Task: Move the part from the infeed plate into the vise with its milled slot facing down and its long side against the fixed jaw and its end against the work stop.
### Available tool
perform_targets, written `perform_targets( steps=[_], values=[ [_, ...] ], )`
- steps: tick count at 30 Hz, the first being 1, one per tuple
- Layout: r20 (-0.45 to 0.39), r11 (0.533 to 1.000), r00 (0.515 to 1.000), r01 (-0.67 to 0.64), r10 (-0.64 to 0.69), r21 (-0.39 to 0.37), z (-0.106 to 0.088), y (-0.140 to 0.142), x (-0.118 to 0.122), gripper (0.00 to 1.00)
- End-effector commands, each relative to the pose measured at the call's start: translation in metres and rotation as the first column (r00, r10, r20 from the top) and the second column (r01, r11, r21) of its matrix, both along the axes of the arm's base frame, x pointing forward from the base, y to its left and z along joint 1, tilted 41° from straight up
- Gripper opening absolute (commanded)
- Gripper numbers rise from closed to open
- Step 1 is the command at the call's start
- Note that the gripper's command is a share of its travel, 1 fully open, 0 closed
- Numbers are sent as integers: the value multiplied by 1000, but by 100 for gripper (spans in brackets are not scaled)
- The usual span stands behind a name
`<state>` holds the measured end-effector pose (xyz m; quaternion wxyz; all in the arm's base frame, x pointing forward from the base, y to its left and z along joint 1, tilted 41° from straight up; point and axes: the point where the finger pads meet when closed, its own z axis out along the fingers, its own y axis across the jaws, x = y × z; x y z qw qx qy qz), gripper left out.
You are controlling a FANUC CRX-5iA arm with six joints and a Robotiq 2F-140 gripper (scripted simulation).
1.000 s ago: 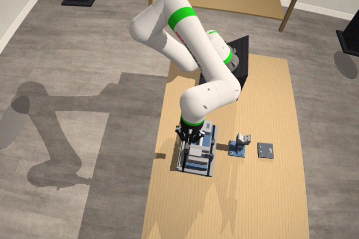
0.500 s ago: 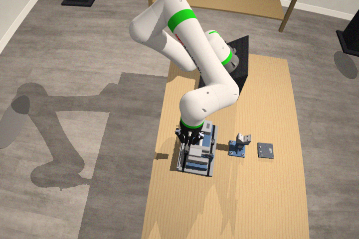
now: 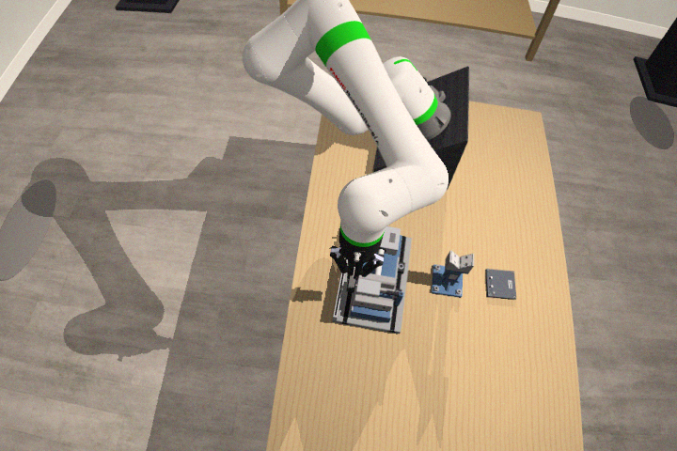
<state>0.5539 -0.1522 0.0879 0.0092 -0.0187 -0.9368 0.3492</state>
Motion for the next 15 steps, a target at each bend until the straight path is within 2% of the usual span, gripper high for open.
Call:
perform_targets(
  steps=[1,15],
  values=[
    [0,1000,1000,0,0,0,-2,-2,0,0],
    [0,1000,1000,0,0,0,-4,-4,0,0]
  ],
)
